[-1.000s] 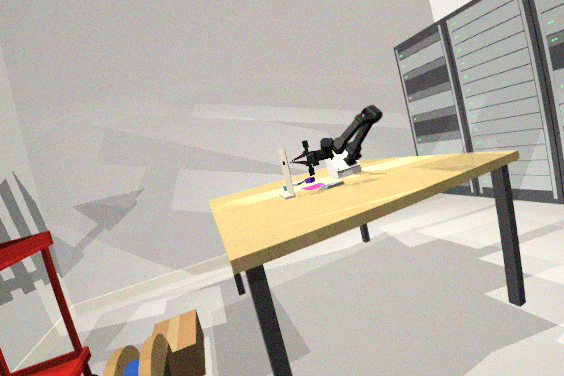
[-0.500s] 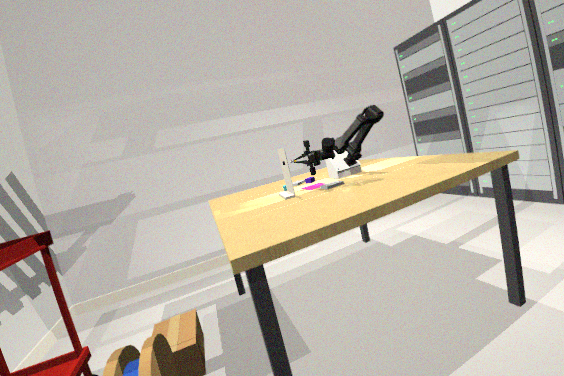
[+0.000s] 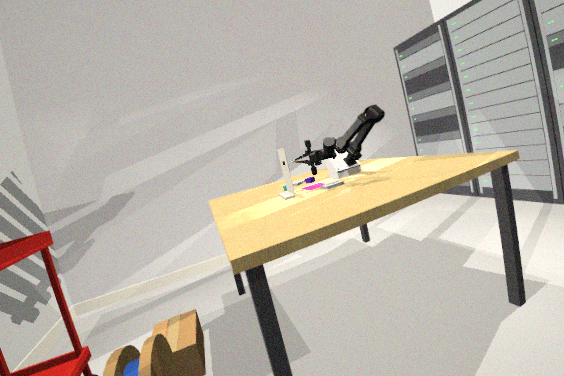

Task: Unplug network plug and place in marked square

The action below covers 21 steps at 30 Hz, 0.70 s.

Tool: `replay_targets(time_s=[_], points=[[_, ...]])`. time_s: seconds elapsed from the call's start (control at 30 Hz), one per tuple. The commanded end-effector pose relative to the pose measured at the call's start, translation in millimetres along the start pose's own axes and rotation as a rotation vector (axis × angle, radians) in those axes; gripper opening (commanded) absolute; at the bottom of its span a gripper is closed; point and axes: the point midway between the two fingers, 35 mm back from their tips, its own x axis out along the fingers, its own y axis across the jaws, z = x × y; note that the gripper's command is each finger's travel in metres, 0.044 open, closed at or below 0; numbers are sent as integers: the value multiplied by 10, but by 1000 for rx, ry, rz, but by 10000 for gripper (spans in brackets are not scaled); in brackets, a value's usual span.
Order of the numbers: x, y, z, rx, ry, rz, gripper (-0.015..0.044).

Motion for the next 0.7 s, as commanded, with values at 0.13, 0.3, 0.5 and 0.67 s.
replay_targets(time_s=[0.13,0.3,0.5,0.67], points=[[-41,-4,-11,4,2,-2,0],[-63,-4,-16,4,2,-2,0],[-88,-4,-22,4,2,-2,0],[-109,-4,-27,4,2,-2,0]])
